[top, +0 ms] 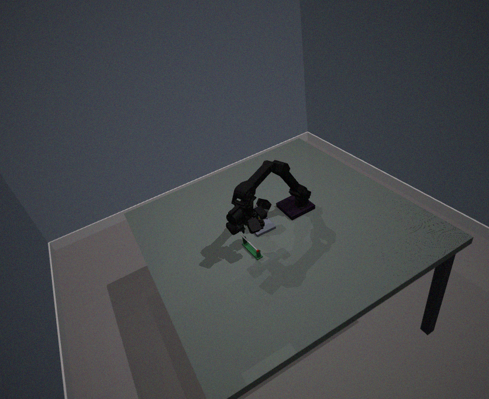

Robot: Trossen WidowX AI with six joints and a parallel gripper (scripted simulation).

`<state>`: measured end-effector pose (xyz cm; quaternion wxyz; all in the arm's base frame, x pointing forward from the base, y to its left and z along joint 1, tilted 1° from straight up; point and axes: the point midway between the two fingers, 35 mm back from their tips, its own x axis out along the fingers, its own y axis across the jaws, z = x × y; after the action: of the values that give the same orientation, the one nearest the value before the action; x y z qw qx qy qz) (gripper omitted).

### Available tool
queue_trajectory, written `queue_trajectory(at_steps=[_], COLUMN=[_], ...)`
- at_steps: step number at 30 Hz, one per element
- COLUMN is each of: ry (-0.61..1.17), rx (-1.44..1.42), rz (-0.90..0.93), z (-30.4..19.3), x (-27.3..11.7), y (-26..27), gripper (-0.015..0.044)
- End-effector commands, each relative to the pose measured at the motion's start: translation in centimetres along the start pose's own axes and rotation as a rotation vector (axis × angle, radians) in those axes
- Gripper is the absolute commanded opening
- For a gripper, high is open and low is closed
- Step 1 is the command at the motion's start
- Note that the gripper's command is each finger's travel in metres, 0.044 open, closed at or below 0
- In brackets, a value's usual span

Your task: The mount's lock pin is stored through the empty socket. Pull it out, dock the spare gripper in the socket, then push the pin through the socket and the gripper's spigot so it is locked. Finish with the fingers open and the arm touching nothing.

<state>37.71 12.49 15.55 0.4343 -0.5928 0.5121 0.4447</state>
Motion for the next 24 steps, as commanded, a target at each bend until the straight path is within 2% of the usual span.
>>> queue_trajectory(at_steps=[1, 9, 24], ry=[0.007, 0.007, 0.007], rx=[-0.010, -0.010, -0.010], rz=[0.008, 0.008, 0.008], z=[0.3, 1.1, 1.6], x=[1.6, 5.4, 7.3], y=[0.1, 0.2, 0.2], gripper=[0.0180, 0.0180, 0.0180])
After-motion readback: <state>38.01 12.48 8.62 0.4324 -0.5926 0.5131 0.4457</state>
